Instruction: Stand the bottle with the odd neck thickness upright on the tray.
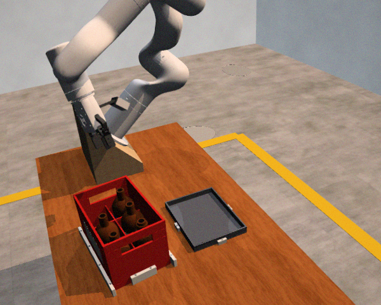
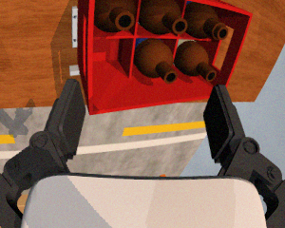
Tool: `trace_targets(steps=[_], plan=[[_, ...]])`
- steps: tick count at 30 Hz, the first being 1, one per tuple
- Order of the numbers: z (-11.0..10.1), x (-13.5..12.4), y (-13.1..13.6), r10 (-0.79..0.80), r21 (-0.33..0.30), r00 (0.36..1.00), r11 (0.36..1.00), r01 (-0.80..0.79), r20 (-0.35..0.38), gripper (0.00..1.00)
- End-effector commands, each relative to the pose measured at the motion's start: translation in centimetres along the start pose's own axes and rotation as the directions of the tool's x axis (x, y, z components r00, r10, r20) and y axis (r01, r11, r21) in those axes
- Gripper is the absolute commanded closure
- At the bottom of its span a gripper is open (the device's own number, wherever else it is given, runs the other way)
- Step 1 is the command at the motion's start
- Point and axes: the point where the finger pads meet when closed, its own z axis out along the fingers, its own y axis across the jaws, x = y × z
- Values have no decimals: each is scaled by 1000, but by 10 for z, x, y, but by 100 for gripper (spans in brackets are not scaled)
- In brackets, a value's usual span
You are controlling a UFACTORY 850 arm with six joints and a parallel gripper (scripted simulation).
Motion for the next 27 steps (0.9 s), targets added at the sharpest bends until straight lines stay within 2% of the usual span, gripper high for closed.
trace_targets(steps=[1,18,20,22,27], plan=[[-1,0,1,-1,-1,1000,1000,1,1,0],[0,-1,1,-4,1,1000,1000,4,1,0],[6,-10,7,-55,34,998,998,55,1,0],[18,-28,19,-153,97,988,983,153,-6,0],[36,-49,34,-273,173,962,946,273,-26,0]])
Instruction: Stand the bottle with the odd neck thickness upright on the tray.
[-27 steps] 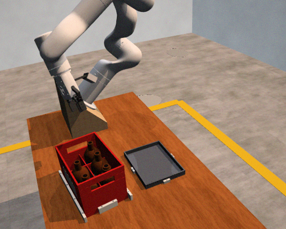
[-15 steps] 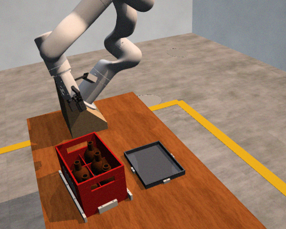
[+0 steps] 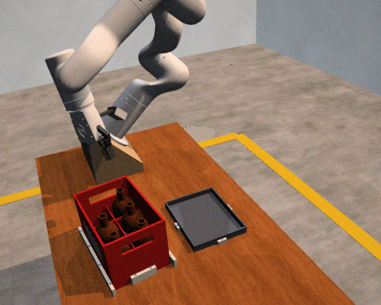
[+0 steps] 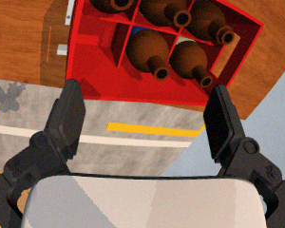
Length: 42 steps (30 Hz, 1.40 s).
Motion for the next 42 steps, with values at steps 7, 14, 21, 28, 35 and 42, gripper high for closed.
trace_targets(steps=[7,14,21,28,35,42], plan=[[34,-48,28,-248,154,968,956,249,-31,0],[71,-84,52,-451,270,888,847,458,-92,0],[73,-85,53,-457,274,885,843,464,-94,0],[73,-85,53,-457,274,885,843,464,-94,100],[73,-85,53,-457,274,885,843,464,-94,100],[73,-85,53,-457,274,885,843,464,-94,100]])
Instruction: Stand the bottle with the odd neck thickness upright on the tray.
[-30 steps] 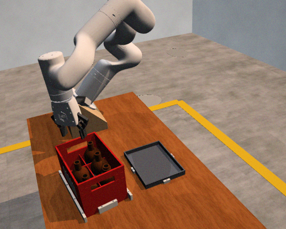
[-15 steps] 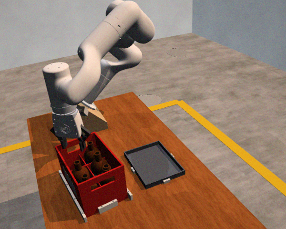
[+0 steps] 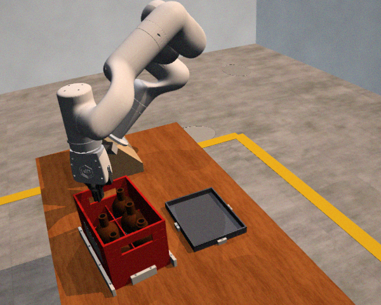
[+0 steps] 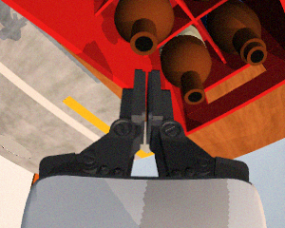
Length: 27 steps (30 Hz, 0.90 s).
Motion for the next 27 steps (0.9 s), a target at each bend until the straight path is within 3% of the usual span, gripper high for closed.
trace_targets(steps=[1,25,26,27], plan=[[-1,-1,0,-1,0,1000,1000,1,2,100],[-1,-1,0,-1,0,1000,1000,1,2,100],[-1,-1,0,-1,0,1000,1000,1,2,35],[-1,-1,0,-1,0,1000,1000,1,2,35]])
